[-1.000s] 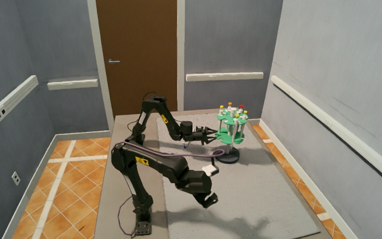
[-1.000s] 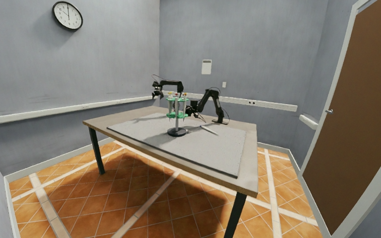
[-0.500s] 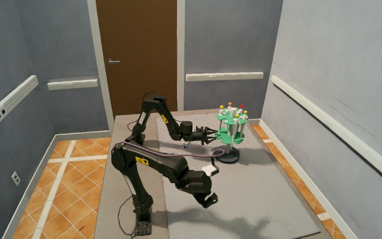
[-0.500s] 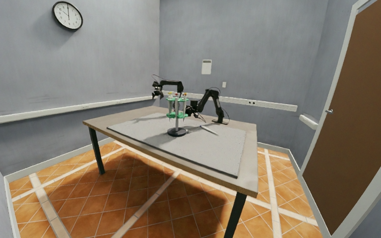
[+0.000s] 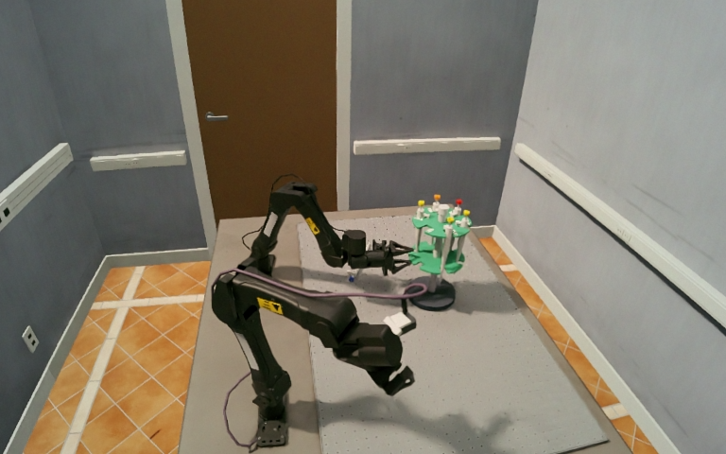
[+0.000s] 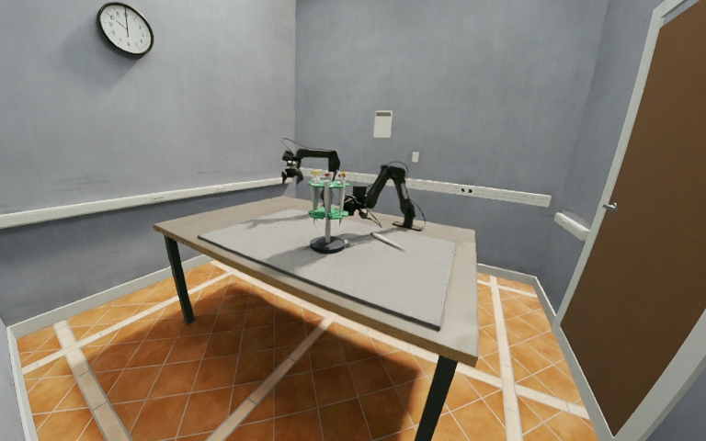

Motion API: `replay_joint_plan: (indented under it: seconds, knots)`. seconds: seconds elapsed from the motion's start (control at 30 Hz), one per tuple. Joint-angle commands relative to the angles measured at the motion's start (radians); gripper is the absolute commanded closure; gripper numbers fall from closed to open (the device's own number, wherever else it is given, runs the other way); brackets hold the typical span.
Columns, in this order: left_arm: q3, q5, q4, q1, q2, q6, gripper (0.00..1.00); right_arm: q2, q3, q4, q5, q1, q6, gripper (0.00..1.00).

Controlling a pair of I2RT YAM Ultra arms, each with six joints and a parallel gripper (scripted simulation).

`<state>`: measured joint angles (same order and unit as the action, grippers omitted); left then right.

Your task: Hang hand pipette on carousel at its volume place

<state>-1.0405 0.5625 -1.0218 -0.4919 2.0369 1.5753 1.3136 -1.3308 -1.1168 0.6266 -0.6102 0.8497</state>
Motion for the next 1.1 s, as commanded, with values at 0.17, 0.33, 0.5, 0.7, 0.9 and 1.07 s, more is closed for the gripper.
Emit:
replay_joint_plan:
  seconds: [0.17, 0.33, 0.5, 0.7, 0.9, 1.07]
  knots:
    - [-0.022, -0.009, 0.028, -0.005, 0.015, -0.012, 0.51, 0.004, -0.011, 0.014, 0.021, -0.012, 0.007, 0.00]
    - [-0.022, -0.009, 0.028, -0.005, 0.015, -0.012, 0.51, 0.004, -0.011, 0.014, 0.021, -0.012, 0.007, 0.00]
    - [-0.022, -0.009, 0.028, -0.005, 0.015, -0.012, 0.51, 0.004, -0.011, 0.014, 0.021, -0.012, 0.007, 0.00]
    - [-0.007, -0.002, 0.017, -0.001, -0.001, -0.005, 1.00, 0.004, -0.011, 0.014, 0.021, -0.012, 0.007, 0.00]
    - [-0.007, -0.002, 0.017, -0.001, -0.001, -0.005, 1.00, 0.004, -0.011, 0.014, 0.021, -0.012, 0.007, 0.00]
    - [-0.007, -0.002, 0.017, -0.001, -0.001, -0.005, 1.00, 0.004, -0.011, 0.014, 0.021, -0.012, 0.007, 0.00]
